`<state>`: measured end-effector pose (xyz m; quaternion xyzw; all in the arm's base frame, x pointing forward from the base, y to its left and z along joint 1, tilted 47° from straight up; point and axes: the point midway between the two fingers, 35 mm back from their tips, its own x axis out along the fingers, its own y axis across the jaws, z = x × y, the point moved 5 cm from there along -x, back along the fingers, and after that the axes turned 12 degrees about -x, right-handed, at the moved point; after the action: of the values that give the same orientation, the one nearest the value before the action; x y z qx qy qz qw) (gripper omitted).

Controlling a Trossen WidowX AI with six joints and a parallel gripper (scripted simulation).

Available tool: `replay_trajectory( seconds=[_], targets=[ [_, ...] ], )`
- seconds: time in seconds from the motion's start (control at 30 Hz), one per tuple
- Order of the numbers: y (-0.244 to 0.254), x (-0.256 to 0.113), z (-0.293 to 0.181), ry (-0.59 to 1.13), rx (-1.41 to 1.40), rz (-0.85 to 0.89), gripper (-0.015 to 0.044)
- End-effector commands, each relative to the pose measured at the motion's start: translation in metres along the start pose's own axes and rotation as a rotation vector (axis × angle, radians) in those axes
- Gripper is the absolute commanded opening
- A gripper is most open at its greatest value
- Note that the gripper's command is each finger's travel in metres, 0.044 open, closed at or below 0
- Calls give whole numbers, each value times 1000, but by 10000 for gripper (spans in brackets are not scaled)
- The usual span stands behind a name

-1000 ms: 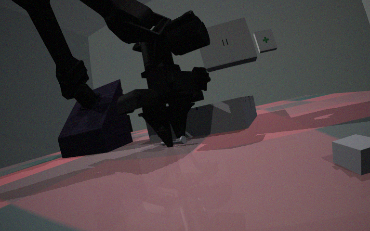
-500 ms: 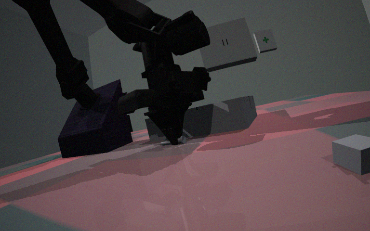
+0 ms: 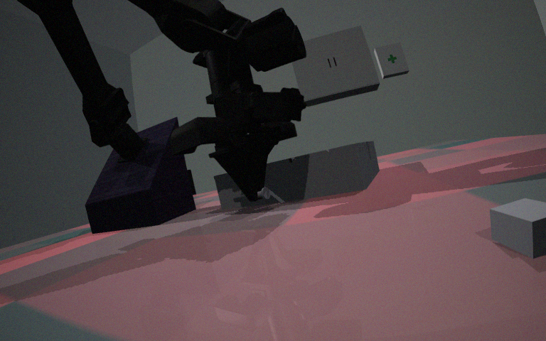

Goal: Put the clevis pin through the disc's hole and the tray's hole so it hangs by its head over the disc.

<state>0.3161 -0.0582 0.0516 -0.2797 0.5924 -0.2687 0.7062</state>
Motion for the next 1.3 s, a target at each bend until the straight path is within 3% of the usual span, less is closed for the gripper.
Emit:
replay_trajectory(
  seconds=[0.0, 0.47, 0.63, 1.27],
  targets=[
    [-1, -14, 3, -8, 10, -6, 0],
    [-1, -52, 3, -8, 10, -4, 0],
    [0, -49, 1, -4, 7, 2, 0],
    [5, -51, 2, -6, 600, -1, 0]
  ],
)
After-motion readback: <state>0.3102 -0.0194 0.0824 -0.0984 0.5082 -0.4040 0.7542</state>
